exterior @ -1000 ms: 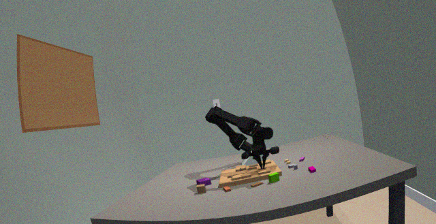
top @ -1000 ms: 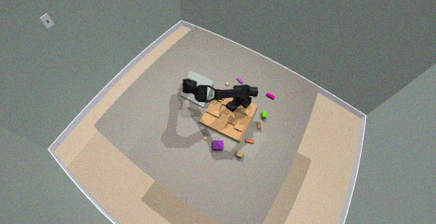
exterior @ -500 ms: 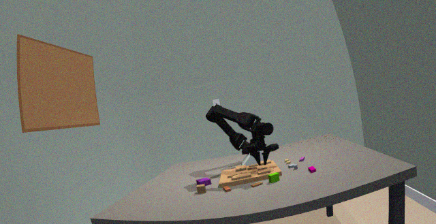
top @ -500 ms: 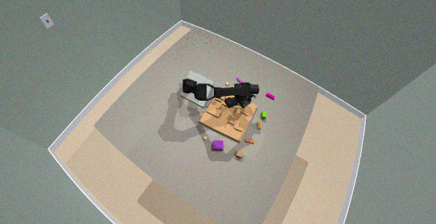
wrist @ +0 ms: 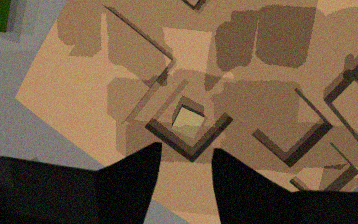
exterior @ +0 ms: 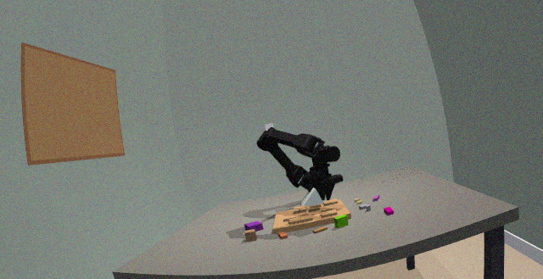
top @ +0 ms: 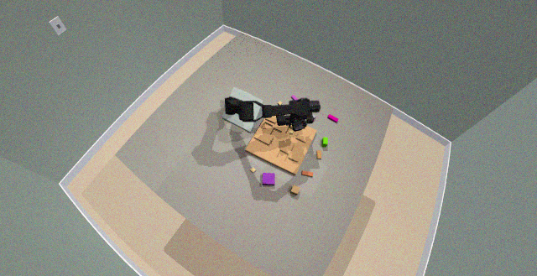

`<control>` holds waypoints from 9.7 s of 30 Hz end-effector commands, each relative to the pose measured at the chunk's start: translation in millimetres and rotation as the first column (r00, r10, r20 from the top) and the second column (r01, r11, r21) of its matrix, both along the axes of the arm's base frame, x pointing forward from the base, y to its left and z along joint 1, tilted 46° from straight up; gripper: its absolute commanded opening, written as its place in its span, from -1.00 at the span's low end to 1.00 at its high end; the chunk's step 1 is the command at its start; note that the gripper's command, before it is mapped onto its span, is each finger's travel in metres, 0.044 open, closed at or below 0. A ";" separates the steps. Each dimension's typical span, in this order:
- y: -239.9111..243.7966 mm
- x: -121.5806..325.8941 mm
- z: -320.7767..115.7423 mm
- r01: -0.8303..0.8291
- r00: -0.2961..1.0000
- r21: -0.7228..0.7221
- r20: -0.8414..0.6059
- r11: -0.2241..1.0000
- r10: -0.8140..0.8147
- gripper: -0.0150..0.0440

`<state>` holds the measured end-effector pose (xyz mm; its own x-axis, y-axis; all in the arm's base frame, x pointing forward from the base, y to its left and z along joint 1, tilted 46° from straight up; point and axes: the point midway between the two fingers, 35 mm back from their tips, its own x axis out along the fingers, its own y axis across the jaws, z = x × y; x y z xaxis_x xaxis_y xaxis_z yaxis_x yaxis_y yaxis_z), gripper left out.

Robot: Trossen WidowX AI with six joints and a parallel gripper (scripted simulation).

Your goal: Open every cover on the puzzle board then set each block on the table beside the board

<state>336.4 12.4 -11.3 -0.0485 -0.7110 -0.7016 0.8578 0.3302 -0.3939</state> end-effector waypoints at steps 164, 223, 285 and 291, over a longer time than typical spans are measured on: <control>23.0 2.3 22.3 0.146 0.979 0.004 0.145 0.989 -0.145 -0.22; -109.5 -54.9 176.3 0.136 0.980 0.041 0.141 0.990 -0.141 -0.22; -193.8 -147.1 211.9 0.150 0.979 0.000 0.140 0.989 -0.148 -0.22; -200.9 -147.3 205.2 0.150 0.979 0.001 0.141 0.989 -0.148 -0.22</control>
